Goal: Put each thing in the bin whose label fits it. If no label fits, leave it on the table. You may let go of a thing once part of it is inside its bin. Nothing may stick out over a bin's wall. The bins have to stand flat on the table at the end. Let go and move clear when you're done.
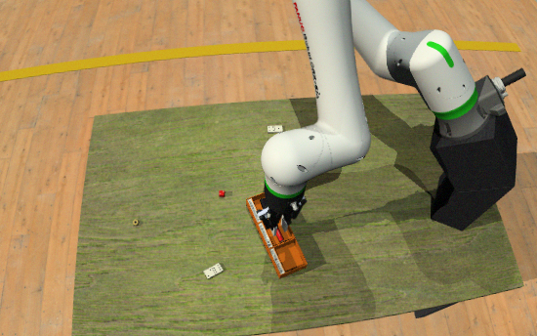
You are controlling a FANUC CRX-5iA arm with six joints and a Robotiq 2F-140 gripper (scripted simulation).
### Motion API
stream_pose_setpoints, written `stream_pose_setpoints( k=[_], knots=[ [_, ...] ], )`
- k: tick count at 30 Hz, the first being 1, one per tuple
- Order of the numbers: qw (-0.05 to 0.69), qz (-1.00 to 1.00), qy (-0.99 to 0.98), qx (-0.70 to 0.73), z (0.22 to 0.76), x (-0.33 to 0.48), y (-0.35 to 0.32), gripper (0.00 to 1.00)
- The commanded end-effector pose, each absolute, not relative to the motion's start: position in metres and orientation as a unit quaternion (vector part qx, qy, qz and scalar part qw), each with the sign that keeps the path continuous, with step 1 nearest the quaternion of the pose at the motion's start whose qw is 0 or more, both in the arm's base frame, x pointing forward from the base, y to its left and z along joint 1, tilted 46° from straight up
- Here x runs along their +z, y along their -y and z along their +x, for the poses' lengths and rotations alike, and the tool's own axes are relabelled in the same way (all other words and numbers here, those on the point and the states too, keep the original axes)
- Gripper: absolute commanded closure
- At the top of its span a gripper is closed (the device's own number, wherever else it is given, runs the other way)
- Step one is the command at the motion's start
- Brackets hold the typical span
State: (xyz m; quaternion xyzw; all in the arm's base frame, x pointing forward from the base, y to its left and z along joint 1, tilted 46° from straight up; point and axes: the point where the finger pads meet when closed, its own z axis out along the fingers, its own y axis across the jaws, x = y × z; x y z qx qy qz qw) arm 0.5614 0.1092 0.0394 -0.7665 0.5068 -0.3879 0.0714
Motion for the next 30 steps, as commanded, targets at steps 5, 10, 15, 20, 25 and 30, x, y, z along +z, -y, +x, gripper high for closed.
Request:
stream_pose_setpoints(
  k=[5,10,15,20,25,30],
  knots=[
    [0.071,-0.767,-0.507,-0.388,0.549,0.052,-0.115,0.74],
    [0.071,-0.767,-0.507,-0.388,0.546,0.056,-0.116,0.74],
    [0.071,-0.767,-0.507,-0.388,0.545,0.056,-0.116,0.74],
    [0.101,-0.724,-0.566,-0.381,0.569,0.079,-0.118,0.73],
    [0.101,-0.724,-0.566,-0.381,0.599,0.108,-0.121,0.73],
    [0.101,-0.724,-0.566,-0.381,0.617,0.125,-0.123,0.73]
  ],
)
